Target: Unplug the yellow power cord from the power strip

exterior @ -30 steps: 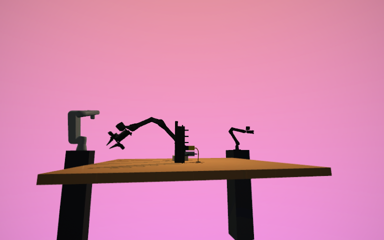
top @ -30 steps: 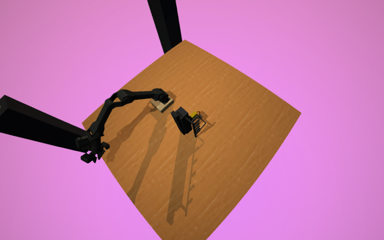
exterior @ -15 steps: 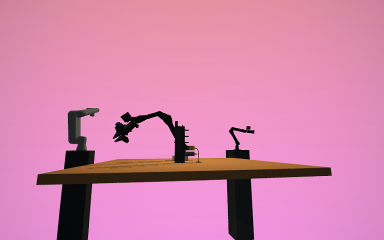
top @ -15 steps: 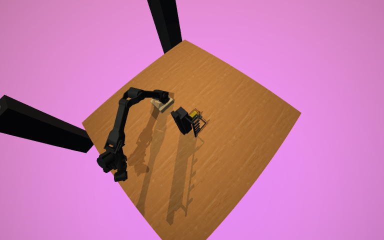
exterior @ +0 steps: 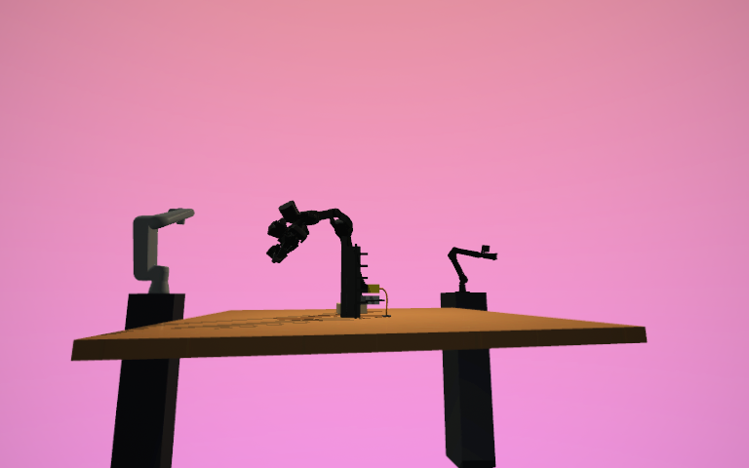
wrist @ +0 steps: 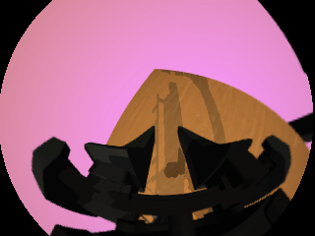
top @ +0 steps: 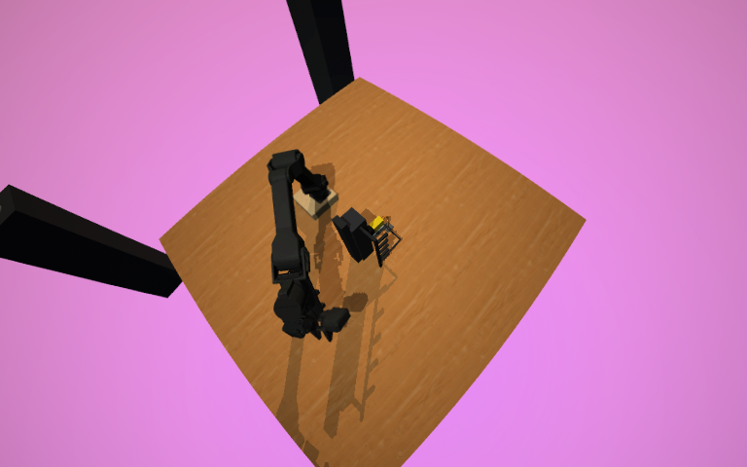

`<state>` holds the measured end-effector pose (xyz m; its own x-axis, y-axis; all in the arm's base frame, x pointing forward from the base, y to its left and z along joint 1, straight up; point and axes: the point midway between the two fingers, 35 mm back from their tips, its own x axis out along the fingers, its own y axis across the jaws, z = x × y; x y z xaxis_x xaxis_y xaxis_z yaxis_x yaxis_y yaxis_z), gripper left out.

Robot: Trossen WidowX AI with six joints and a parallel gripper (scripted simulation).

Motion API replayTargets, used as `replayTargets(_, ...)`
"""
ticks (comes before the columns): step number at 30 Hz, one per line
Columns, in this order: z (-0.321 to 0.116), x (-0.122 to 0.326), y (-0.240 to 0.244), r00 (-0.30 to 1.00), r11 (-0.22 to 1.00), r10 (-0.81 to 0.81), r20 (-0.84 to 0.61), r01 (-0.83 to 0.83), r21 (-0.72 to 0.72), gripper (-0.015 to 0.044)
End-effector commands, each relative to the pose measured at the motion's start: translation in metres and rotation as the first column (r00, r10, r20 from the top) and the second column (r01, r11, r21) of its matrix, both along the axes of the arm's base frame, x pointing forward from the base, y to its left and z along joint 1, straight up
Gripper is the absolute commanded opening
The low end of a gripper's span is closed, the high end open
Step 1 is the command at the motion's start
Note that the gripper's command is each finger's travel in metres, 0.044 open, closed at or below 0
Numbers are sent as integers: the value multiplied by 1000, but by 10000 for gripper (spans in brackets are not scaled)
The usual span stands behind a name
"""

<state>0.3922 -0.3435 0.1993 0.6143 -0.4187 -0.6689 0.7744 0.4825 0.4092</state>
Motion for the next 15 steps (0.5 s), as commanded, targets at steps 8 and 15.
replayTargets(8, 22, 53, 159, 877, 864, 455, -155, -477, -160, 160)
replayTargets(15, 19, 64, 246, 731, 705, 640, -237, -681, -199, 160)
